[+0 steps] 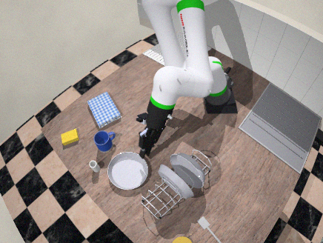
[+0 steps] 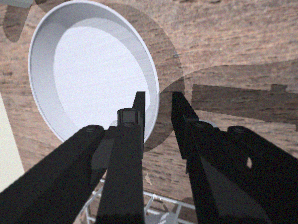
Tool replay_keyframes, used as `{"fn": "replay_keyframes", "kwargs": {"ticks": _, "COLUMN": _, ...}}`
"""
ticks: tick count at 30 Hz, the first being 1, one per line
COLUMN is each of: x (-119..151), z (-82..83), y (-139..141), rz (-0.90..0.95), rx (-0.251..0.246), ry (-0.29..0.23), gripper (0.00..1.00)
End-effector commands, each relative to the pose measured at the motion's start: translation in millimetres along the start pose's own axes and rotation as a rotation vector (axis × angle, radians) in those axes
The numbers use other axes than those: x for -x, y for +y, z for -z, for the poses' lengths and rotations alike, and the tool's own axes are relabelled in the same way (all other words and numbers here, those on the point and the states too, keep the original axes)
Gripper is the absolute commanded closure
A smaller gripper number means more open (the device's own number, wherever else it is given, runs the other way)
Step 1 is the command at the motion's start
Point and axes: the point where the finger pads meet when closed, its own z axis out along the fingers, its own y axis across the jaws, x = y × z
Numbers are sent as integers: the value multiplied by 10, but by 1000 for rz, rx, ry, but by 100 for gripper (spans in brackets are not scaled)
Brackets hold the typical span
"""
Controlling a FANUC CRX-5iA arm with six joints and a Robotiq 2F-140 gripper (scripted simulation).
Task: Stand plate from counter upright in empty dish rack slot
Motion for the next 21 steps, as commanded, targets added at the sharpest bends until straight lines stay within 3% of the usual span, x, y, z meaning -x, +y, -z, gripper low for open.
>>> {"fn": "replay_keyframes", "kwargs": {"ticks": 1, "x": 2, "z": -5, "y": -8, "rz": 0, "rx": -1, "ry": 0, "gripper": 76}}
{"fn": "replay_keyframes", "kwargs": {"ticks": 21, "x": 2, "z": -81, "y": -7, "rz": 0, "rx": -1, "ry": 0, "gripper": 76}}
